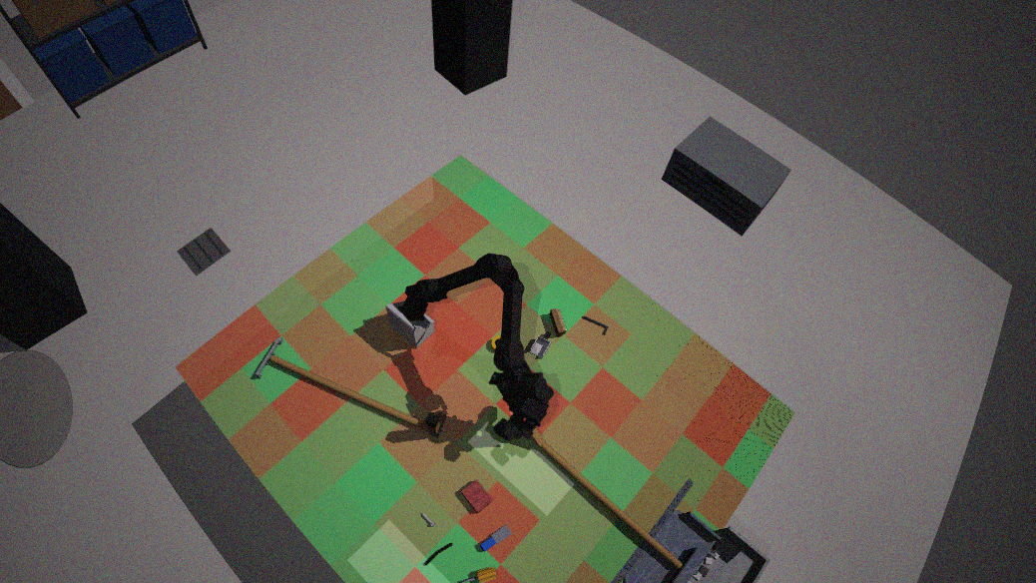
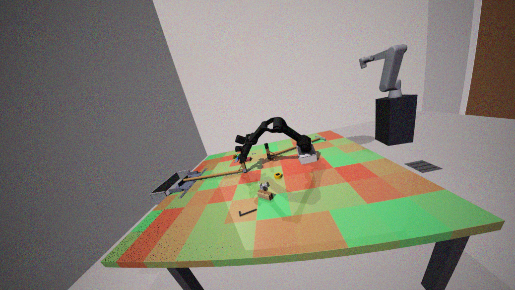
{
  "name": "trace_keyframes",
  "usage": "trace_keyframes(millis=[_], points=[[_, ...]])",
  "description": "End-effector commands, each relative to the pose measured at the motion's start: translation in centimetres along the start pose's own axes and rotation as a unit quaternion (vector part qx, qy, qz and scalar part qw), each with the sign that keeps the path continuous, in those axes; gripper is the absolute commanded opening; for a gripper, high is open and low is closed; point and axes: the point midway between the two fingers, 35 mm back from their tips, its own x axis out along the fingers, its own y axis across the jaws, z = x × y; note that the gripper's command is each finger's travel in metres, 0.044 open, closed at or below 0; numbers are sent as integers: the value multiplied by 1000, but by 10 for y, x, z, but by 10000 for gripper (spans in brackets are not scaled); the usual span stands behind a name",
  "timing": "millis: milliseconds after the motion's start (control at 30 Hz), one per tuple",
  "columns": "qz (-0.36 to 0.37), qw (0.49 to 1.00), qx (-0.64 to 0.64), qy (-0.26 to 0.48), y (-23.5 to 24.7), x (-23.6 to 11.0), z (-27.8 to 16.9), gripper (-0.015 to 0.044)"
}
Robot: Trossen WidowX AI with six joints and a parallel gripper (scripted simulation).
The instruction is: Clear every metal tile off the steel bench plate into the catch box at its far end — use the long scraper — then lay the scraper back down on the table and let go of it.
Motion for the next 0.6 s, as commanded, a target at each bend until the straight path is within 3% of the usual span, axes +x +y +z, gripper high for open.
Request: trace_keyframes(millis=[0,567], points=[[-1,1000,-1,-6,1,3,10,0],[0,1000,-1,-7,2,19,29,0]])
